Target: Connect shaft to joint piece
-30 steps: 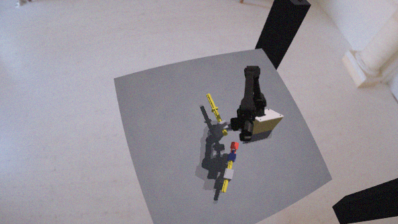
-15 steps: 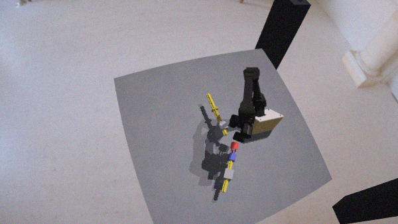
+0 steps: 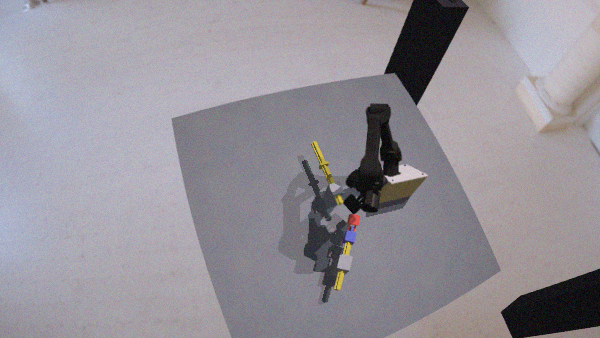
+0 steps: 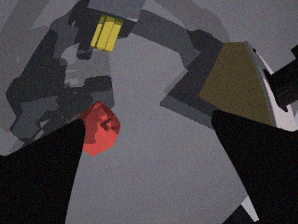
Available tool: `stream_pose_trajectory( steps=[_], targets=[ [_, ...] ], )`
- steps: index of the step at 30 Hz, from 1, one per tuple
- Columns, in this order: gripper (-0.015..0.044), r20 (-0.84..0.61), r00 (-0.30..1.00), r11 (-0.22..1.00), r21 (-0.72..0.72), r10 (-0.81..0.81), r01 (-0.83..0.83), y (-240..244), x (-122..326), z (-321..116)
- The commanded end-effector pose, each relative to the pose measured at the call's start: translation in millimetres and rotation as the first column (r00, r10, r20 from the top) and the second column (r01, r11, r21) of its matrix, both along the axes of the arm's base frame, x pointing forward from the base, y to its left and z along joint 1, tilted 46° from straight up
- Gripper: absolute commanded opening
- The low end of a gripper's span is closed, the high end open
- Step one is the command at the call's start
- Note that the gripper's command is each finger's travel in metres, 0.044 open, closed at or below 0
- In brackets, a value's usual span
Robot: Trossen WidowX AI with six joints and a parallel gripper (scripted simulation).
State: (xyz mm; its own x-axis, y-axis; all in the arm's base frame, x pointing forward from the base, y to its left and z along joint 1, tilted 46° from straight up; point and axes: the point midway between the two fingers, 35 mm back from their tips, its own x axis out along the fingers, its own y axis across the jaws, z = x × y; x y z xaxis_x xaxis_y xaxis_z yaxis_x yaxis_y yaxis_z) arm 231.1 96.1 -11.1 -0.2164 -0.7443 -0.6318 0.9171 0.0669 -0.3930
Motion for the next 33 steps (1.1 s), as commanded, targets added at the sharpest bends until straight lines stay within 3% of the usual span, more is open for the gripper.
stream_pose_trajectory(
  steps=[1, 14, 27, 33],
  targets=[
    [0.044, 0.097, 0.992, 0.995, -0.041, -0.083, 0.087, -2, 0, -2],
    [0.044, 0.372, 0.885, 0.936, -0.097, -0.281, 0.338, -7, 0, -8],
    [0.044, 0.628, 0.668, 0.821, -0.081, -0.398, 0.565, -12, -1, -13],
    [0.044, 0.655, 0.638, 0.805, -0.075, -0.405, 0.588, -13, -1, -14]
  ],
)
